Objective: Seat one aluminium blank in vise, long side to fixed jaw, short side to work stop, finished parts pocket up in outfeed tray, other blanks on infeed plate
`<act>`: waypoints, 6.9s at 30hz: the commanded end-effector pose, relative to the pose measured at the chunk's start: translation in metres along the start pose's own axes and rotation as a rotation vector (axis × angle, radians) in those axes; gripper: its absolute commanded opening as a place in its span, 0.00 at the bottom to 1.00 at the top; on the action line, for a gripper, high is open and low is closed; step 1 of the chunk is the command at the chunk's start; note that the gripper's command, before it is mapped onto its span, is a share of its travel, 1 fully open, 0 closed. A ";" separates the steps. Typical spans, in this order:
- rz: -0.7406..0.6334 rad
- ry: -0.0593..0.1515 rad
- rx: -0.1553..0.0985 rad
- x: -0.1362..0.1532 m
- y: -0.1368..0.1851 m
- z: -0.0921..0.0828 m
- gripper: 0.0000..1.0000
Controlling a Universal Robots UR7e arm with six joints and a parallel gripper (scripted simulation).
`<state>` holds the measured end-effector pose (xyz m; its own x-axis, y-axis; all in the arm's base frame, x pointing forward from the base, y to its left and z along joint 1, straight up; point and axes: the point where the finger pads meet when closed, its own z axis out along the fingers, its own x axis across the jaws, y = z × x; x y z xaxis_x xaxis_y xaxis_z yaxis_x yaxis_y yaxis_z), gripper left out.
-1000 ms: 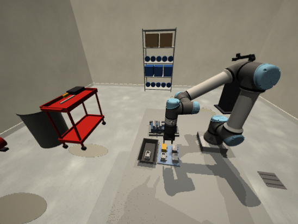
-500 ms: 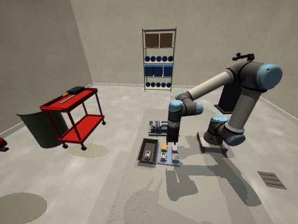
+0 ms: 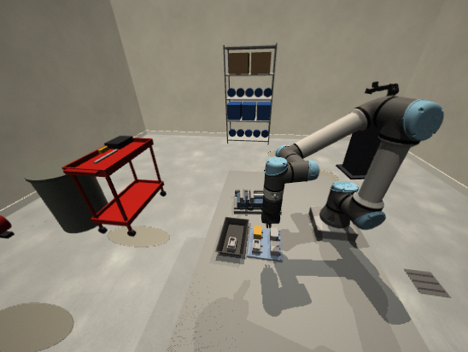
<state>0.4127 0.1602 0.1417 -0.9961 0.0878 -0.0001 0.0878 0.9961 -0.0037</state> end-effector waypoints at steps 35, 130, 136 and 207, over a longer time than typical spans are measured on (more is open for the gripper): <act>0.000 -0.001 0.000 0.000 0.000 0.008 0.00; 0.000 -0.001 0.000 -0.001 0.000 0.064 0.00; 0.000 -0.001 0.000 -0.001 0.000 0.054 0.00; 0.000 -0.001 0.000 -0.166 -0.020 -0.001 0.00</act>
<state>0.5745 0.1259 0.1416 -0.9961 0.0880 0.0001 0.0880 0.9961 -0.0036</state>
